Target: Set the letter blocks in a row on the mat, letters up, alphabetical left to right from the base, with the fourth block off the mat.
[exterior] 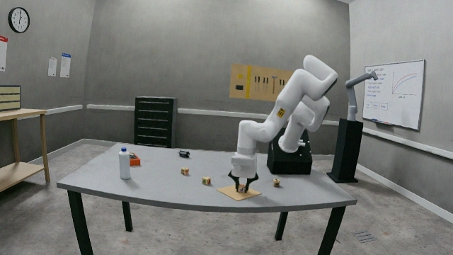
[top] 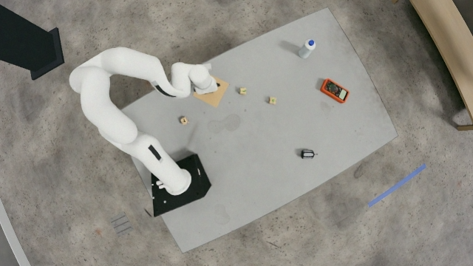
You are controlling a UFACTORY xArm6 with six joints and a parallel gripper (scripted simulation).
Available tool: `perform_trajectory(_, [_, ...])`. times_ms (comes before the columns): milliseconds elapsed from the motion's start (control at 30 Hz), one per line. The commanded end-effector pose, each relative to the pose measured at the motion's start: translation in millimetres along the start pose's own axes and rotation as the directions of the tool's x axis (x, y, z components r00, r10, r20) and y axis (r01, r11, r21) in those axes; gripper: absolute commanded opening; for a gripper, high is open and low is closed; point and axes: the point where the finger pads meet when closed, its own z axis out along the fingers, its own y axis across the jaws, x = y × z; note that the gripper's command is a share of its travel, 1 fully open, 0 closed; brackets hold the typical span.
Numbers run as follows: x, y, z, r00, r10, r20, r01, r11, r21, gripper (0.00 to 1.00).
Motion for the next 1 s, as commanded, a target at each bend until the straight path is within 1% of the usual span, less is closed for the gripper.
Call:
perform_trajectory(0, [0.9, 0.6, -0.7, 1.000, -0.001, -0.002, 0.001, 1.000, -0.002, 0.28])
perform_trajectory(100, [0.9, 0.6, -2.1, 1.000, -0.001, -0.002, 0.001, 1.000, -0.002, 0.28])
perform_trajectory(167, [0.9, 0.6, -6.3, 1.000, -0.001, -0.002, 0.001, 1.000, -0.002, 0.28])
perform_trajectory(233, [1.0, 0.6, -14.1, 1.000, -0.001, -0.002, 0.001, 1.000, -0.002, 0.28])
perform_trajectory(300, [1.0, 0.6, -14.1, 1.000, -0.001, -0.002, 0.001, 1.000, -0.002, 0.28])
perform_trajectory(400, [1.0, 0.6, -31.8, 1.000, -0.001, -0.002, 0.001, 1.000, -0.002, 0.28])
perform_trajectory(633, [1.0, 0.6, -83.8, 1.000, -0.001, -0.002, 0.001, 1.000, -0.002, 0.28])
perform_trajectory(700, [1.0, 0.6, -93.7, 1.000, -0.001, -0.002, 0.001, 1.000, -0.002, 0.28])
perform_trajectory(800, [1.0, 0.6, -100.3, 1.000, -0.001, -0.002, 0.001, 1.000, -0.002, 0.28])
perform_trajectory(967, [1.0, 0.6, -100.8, 1.000, -0.001, -0.002, 0.001, 1.000, -0.002, 0.28])
